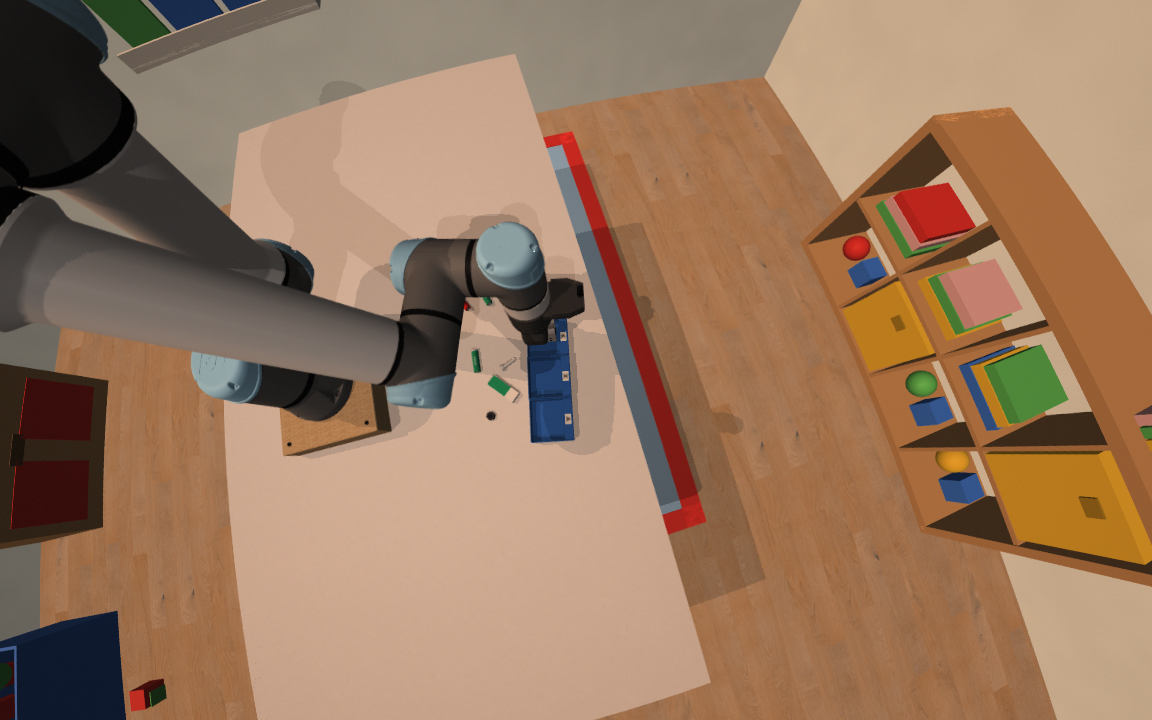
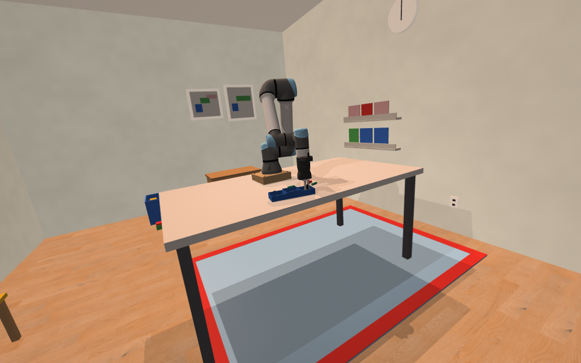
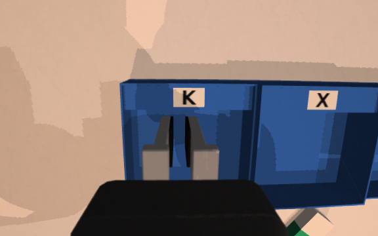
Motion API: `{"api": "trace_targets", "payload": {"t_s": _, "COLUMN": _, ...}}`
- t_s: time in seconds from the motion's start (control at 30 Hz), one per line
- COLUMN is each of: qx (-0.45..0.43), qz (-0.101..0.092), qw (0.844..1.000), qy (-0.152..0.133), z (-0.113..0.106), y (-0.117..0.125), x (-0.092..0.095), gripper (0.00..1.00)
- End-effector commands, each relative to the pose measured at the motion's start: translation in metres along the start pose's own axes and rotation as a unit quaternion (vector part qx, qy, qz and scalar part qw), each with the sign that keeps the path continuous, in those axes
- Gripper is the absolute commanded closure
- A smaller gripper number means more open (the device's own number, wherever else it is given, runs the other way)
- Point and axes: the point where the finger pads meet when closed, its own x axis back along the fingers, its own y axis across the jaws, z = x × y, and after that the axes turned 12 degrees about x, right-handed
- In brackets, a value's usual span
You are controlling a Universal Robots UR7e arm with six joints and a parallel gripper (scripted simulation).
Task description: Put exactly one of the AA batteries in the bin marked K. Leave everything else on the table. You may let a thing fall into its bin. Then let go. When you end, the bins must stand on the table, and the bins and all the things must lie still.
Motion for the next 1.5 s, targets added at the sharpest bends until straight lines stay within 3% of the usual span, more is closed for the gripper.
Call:
{"api": "trace_targets", "payload": {"t_s": 0.0, "qx": 0.000, "qz": 0.000, "qw": 1.000, "qy": 0.001, "z": 0.000, "y": 0.000, "x": 0.001, "gripper": 0.69}}
{"api": "trace_targets", "payload": {"t_s": 0.93, "qx": 0.000, "qz": 0.000, "qw": 1.000, "qy": 0.001, "z": 0.000, "y": 0.000, "x": 0.001, "gripper": 0.69}}
{"api": "trace_targets", "payload": {"t_s": 1.47, "qx": 0.000, "qz": 0.000, "qw": 1.000, "qy": 0.001, "z": 0.000, "y": 0.000, "x": 0.019, "gripper": 0.69}}
